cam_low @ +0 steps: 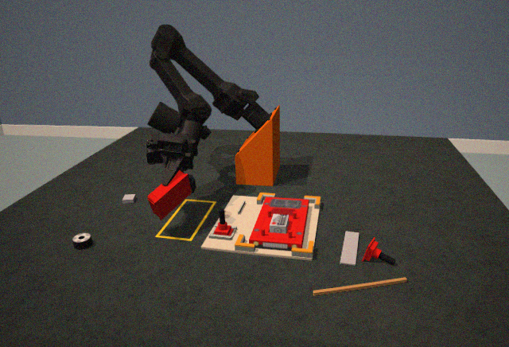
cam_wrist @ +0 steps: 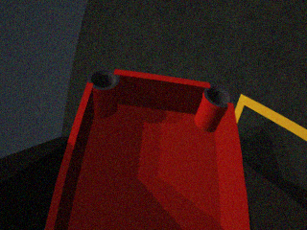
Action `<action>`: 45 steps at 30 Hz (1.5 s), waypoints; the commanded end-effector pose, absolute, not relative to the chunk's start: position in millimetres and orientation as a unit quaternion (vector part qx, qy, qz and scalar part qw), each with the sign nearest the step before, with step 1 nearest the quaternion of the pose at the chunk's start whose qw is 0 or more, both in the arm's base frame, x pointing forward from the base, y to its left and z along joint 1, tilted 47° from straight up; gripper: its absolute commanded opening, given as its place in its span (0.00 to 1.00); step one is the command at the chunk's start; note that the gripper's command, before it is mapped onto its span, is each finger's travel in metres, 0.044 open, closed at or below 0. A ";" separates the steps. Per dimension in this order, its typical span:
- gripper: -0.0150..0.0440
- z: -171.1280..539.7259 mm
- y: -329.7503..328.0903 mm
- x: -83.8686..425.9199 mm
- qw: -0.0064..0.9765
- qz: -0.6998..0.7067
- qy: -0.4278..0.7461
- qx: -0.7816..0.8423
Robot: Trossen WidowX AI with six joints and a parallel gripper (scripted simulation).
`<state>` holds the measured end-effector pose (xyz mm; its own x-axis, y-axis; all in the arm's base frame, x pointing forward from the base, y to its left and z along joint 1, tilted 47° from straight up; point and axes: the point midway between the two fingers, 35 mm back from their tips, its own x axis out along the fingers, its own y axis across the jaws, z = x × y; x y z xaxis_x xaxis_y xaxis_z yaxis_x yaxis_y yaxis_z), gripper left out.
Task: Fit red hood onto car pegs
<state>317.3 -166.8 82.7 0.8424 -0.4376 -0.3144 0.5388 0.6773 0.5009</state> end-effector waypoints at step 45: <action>0.25 57.7 -192.7 304.8 0.528 -0.263 -0.102 0.801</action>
<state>306.9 -190.2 64.2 0.8399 -0.4479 -0.3066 0.1489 -0.3531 0.9237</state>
